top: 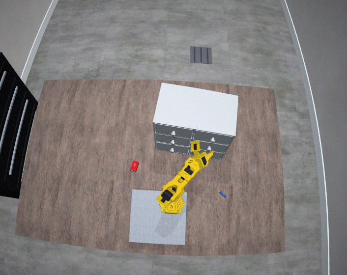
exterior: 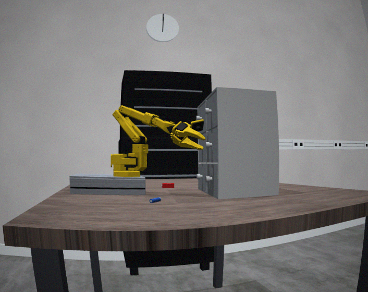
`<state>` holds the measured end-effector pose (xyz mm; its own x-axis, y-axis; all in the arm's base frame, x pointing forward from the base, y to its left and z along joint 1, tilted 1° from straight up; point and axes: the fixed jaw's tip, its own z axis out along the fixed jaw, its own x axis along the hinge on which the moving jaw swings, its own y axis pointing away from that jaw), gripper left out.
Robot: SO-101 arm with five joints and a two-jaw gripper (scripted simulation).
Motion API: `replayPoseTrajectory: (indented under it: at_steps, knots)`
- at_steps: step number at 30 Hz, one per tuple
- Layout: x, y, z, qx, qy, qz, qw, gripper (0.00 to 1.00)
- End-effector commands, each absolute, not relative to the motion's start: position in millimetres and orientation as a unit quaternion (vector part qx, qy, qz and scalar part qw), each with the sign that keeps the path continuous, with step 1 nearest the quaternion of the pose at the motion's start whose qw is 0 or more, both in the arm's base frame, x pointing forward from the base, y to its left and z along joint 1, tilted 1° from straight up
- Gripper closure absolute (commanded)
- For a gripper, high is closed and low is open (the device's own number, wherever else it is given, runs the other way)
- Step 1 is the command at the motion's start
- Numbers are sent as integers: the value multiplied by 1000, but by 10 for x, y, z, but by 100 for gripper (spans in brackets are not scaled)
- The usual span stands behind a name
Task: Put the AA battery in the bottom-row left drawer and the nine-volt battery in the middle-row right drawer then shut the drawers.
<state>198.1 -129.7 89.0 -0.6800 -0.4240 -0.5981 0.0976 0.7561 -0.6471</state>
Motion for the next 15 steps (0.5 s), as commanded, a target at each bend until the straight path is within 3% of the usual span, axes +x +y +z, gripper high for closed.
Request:
replayPoseTrajectory:
  at_steps: [1, 15]
  knots:
    - [2088, -1307, 862, -107, 849, -335, 394, 79]
    - [2116, -1310, 844, -109, 849, -334, 395, 79]
